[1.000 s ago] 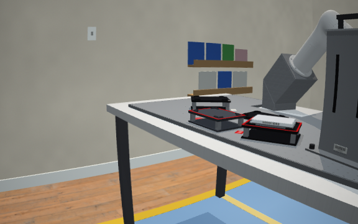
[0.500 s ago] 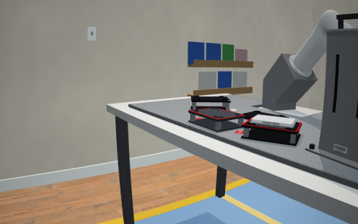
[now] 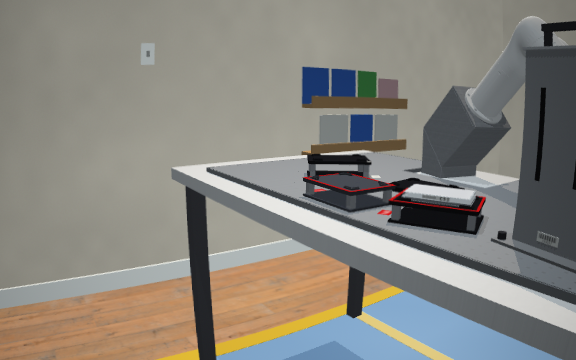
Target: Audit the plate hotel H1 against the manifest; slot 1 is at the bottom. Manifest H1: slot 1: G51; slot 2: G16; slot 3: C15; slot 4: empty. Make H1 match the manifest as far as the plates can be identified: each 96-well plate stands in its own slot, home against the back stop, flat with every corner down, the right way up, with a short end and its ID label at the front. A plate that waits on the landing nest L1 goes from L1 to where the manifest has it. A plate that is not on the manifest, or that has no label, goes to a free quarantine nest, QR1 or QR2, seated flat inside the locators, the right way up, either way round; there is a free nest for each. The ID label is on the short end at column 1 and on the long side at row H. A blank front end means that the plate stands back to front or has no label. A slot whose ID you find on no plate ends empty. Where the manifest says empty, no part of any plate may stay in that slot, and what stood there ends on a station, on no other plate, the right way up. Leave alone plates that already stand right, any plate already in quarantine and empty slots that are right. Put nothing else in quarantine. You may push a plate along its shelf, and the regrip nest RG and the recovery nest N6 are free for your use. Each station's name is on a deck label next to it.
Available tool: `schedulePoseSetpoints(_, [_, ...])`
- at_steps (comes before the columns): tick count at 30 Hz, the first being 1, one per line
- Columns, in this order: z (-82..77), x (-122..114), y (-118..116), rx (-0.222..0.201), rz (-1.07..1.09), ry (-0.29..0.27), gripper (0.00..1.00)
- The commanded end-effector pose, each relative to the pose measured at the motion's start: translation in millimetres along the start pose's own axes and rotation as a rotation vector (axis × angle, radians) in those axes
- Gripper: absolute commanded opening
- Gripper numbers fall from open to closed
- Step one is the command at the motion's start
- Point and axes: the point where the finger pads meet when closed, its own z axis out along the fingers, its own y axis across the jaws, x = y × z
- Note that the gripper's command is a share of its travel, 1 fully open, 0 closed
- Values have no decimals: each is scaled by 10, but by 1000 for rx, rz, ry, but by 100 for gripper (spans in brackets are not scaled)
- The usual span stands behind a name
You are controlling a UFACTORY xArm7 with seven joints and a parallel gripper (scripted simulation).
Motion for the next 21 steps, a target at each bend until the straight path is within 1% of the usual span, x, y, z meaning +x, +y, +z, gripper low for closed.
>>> schedulePoseSetpoints(1, [26, 12, 0, -1, 3, 0, 0])
schedulePoseSetpoints(21, [99, 13, 1, -1, 3, 0, 0])
